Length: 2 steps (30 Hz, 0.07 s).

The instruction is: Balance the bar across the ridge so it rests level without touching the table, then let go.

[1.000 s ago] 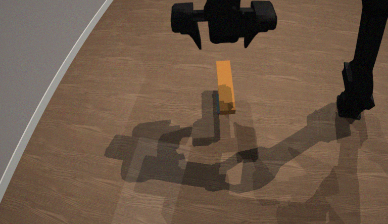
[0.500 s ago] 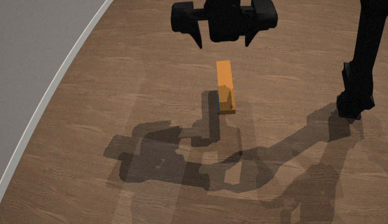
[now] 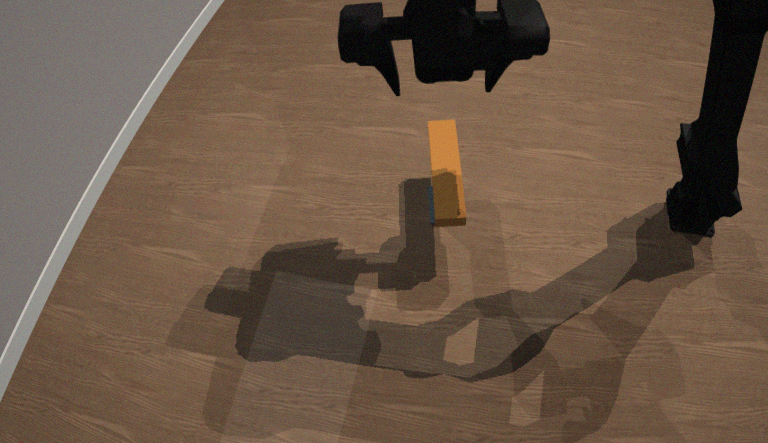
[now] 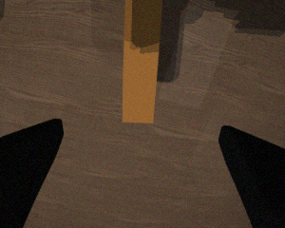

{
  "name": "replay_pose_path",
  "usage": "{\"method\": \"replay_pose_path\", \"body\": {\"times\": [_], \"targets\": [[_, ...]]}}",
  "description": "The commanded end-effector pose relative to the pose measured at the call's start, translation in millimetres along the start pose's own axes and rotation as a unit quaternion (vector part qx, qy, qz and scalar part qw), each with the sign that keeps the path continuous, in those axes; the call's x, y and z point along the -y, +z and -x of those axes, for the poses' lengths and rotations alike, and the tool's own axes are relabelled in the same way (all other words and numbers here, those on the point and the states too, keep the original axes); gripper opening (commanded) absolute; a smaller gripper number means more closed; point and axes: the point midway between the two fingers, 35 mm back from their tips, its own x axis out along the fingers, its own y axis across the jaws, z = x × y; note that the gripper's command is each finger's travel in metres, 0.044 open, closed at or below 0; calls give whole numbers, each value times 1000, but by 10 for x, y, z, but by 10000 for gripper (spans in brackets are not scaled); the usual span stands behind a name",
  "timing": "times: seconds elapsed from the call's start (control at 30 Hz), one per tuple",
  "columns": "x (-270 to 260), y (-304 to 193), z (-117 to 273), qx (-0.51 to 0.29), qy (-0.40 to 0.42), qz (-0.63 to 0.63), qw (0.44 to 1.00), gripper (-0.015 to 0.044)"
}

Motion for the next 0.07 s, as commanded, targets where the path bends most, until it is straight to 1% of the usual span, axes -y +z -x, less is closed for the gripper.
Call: {"method": "replay_pose_path", "body": {"times": [0.0,0.03], "targets": [[-2,0,4,0,0,0,1000,440],[-2,0,4,0,0,0,1000,440]]}}
